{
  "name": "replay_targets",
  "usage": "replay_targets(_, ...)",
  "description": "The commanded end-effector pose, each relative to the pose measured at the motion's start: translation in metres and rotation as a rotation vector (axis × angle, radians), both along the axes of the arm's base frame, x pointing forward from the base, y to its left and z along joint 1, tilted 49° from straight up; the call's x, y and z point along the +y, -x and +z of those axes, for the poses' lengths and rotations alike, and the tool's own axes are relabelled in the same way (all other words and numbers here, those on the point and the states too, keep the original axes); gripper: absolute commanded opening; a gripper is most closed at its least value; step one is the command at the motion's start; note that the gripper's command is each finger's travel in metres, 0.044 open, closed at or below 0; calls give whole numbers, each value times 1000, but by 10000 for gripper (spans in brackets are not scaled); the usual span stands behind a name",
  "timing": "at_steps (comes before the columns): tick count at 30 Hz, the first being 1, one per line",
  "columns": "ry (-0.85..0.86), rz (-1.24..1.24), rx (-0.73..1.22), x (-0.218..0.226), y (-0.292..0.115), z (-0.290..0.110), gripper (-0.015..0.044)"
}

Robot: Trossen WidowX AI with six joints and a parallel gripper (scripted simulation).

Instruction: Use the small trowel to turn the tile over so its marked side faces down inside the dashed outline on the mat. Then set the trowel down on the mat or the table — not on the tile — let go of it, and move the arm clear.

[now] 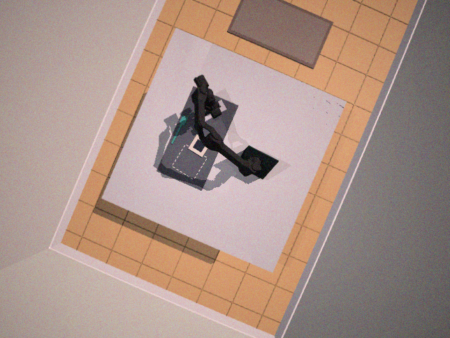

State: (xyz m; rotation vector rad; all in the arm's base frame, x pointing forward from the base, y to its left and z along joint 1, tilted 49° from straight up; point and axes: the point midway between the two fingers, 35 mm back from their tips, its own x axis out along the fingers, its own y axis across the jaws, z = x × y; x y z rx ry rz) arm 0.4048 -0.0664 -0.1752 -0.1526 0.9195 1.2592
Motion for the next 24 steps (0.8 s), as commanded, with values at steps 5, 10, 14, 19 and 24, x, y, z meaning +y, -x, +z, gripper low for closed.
replay_targets(5, 1, 181, -196, 2, 1, -3, 130)
replay_targets(10, 3, 280, -308, 2, 1, -3, 130)
replay_targets(14, 4, 360, -397, 2, 1, -3, 130)
replay_targets(19, 7, 460, -510, 2, 1, -3, 130)
replay_targets(24, 9, 559, -622, 2, 1, -3, 130)
